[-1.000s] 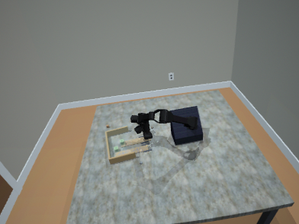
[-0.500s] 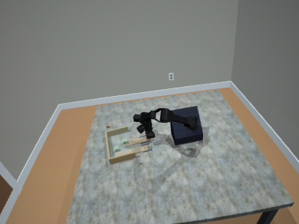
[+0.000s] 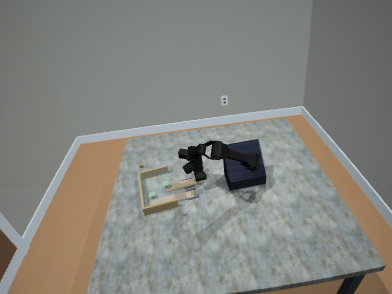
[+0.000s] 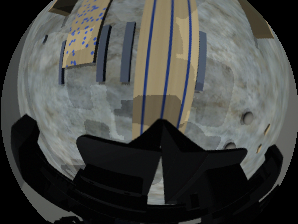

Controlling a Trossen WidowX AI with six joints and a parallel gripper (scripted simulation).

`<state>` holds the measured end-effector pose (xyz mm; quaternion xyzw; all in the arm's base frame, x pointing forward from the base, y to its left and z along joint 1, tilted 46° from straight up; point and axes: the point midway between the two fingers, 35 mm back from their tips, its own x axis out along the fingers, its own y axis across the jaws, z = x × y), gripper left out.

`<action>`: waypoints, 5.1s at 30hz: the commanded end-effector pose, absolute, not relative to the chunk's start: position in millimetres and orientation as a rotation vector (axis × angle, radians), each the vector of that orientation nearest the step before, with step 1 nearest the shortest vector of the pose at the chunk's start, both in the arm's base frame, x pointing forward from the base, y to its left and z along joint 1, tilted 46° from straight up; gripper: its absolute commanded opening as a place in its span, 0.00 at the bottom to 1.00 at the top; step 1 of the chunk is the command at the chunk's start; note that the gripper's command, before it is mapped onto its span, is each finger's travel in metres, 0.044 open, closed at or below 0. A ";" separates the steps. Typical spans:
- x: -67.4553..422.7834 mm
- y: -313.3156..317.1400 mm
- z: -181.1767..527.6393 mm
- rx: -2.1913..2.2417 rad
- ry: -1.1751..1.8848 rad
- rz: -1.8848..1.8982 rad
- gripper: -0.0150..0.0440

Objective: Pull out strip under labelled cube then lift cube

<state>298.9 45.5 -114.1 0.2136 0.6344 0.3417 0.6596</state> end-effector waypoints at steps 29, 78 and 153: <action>246.8 40.4 -123.4 0.479 1.474 0.777 0.25; 214.8 33.5 -127.3 0.479 1.475 0.776 0.25; 330.7 7.5 -76.5 0.413 1.432 0.833 1.00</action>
